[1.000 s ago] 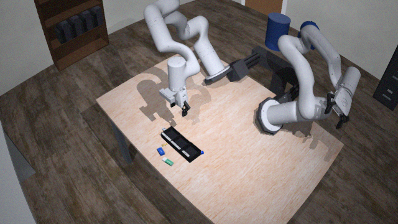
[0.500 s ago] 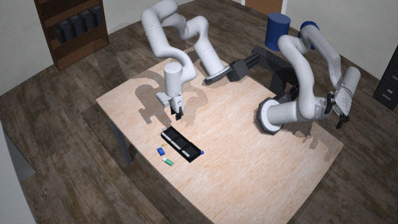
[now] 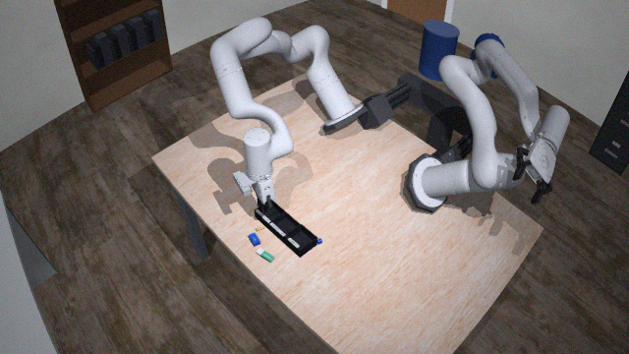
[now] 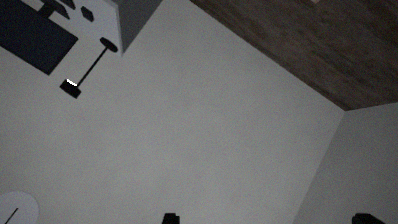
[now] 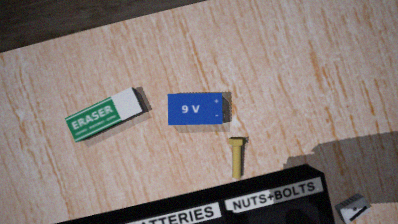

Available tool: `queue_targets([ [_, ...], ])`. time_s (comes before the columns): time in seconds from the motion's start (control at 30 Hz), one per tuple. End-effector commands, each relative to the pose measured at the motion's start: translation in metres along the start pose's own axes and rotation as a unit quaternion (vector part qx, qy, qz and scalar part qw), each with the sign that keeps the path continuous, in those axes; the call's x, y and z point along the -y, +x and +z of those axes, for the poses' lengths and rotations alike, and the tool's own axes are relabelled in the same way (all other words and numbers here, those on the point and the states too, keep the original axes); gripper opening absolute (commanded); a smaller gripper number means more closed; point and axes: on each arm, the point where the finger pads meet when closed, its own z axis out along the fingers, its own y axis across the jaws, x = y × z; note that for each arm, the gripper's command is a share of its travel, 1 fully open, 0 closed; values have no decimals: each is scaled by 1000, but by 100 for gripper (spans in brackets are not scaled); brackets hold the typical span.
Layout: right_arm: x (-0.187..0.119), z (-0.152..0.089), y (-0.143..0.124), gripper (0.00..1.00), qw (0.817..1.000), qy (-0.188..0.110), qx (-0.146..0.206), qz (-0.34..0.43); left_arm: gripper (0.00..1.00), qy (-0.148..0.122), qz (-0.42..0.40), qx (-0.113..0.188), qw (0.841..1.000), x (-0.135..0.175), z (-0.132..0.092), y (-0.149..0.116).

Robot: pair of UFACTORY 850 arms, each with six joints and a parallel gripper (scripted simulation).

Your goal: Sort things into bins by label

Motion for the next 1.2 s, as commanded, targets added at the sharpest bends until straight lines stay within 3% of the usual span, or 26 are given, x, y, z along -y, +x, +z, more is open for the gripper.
queue_targets([
  [0.0,0,24,18,30,1000,1,-1,0,100,0,0,0,1000,0,0,-1],
  [0.07,-1,37,27,30,1000,1,-1,0,100,0,0,0,1000,0,0,-1],
  [1.17,-1,37,26,30,1000,1,-1,0,100,0,0,0,1000,0,0,-1],
])
